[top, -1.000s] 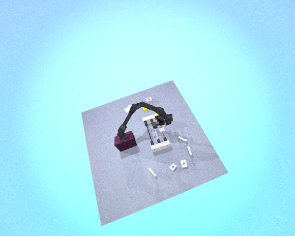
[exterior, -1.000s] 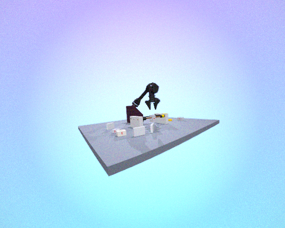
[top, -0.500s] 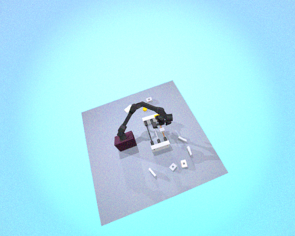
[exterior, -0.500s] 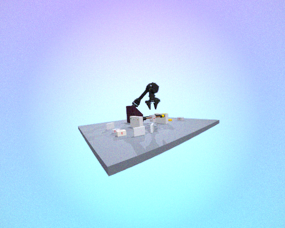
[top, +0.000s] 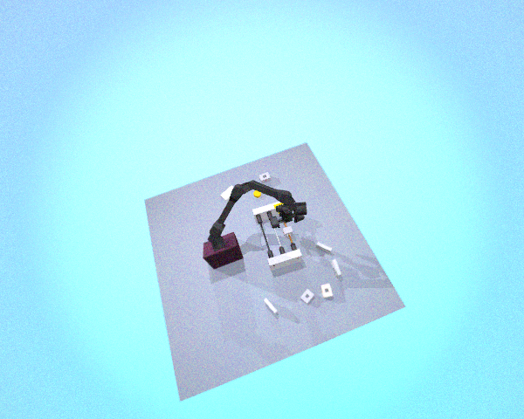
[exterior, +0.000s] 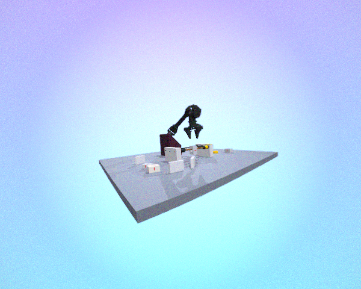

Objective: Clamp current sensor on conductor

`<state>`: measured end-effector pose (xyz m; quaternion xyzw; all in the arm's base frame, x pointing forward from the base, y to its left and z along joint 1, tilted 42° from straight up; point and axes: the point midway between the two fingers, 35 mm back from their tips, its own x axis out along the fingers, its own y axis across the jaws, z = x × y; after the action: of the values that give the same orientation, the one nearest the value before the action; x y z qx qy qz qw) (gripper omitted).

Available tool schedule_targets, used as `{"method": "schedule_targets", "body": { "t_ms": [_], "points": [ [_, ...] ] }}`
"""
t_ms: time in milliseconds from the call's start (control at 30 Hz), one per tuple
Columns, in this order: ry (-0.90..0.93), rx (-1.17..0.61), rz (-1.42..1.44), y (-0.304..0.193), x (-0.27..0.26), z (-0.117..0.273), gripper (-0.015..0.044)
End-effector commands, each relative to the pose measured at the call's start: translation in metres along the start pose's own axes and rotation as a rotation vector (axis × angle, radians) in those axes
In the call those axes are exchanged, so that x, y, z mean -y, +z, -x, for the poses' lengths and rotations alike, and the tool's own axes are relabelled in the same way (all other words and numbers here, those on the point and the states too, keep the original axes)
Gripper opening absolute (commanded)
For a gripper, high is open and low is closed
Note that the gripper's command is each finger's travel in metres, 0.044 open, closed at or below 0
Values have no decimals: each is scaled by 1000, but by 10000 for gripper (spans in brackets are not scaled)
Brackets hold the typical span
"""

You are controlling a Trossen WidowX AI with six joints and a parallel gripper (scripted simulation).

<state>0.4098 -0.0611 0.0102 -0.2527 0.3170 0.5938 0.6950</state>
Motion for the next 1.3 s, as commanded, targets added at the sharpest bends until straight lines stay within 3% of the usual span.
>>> {"method": "schedule_targets", "body": {
  "t_ms": [0,133,333,633,933,1267],
  "points": [
    [-1,-4,6,-1,0,1,440],
    [3,-23,-48,3,-2,-1,440],
    [-52,-209,-466,31,-20,-7,440],
    [-373,-352,-1098,67,-49,-10,440],
    [-701,-259,-1490,88,-73,-6,440],
    [-976,23,-1862,103,-93,1,440]
  ]
}}
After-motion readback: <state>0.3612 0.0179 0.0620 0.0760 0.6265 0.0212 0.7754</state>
